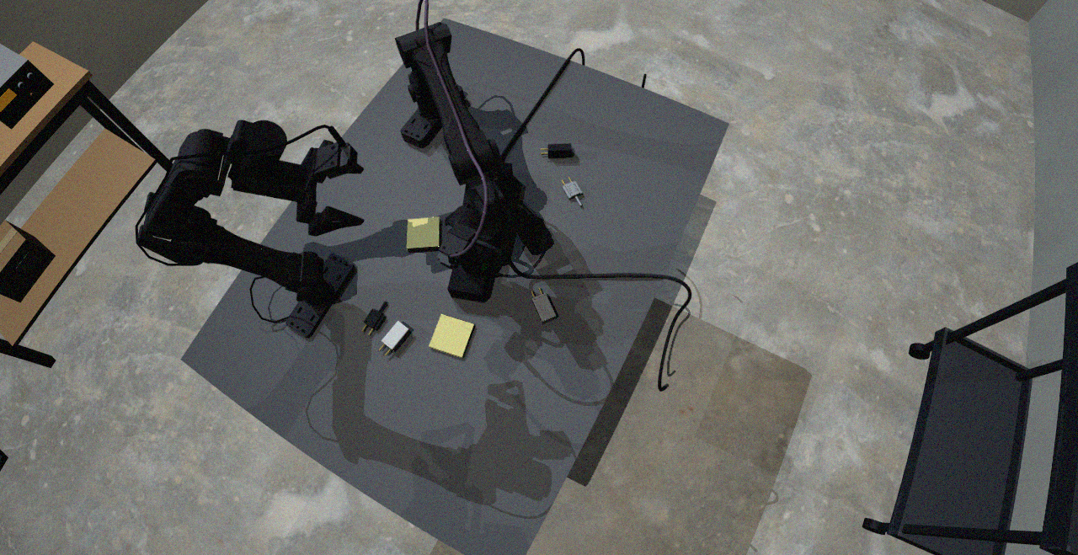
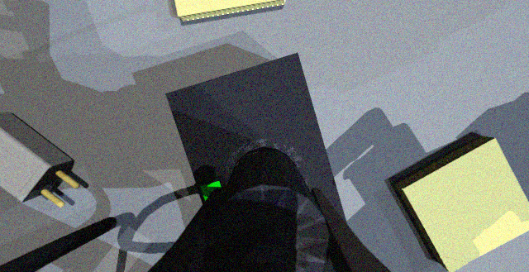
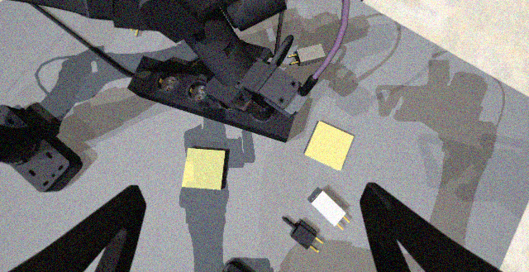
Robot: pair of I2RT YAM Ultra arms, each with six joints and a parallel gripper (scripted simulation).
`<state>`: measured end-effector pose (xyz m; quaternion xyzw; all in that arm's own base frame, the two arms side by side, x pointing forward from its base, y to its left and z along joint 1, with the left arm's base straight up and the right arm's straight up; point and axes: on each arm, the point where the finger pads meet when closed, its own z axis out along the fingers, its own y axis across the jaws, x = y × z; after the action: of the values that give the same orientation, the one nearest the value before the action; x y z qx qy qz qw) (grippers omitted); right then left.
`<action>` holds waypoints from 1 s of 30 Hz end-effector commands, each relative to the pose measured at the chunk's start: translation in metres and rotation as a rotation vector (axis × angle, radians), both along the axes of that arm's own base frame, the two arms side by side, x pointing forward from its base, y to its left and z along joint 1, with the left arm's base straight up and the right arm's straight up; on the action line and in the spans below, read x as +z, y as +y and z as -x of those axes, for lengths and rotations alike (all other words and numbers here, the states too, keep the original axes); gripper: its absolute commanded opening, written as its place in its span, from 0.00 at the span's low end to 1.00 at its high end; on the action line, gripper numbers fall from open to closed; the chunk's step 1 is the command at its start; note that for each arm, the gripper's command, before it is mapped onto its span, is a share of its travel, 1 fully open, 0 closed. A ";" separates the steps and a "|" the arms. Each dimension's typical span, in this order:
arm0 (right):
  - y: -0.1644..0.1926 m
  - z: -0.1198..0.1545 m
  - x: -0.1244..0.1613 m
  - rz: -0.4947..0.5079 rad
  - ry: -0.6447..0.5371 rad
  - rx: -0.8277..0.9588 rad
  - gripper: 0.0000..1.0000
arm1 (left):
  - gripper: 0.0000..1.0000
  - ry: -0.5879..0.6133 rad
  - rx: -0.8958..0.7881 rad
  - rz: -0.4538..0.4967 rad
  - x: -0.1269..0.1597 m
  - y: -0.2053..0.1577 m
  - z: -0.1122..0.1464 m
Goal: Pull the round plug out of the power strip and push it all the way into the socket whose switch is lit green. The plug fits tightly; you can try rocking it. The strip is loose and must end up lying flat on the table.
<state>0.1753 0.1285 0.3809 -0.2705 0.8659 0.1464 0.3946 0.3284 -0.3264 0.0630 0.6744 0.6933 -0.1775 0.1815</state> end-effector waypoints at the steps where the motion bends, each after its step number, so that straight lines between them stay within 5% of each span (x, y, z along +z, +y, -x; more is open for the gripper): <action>1: -0.002 0.004 0.010 -0.014 -0.025 0.008 1.00 | 0.33 -0.023 -0.013 -0.013 0.002 -0.002 0.001; 18: -0.006 0.013 -0.017 0.020 0.040 0.018 1.00 | 0.33 0.038 -0.009 -0.009 -0.003 0.001 -0.003; 26: -0.004 0.014 -0.034 0.021 0.044 0.030 1.00 | 0.33 -0.103 0.010 -0.065 0.000 0.004 0.010; 30: -0.004 0.015 -0.039 0.022 0.047 0.034 1.00 | 0.33 -0.080 0.011 -0.089 -0.011 0.008 0.014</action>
<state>0.1581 0.1205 0.3342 -0.2796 0.8832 0.1401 0.3496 0.3240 -0.3279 0.0636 0.6833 0.6888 -0.1383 0.1991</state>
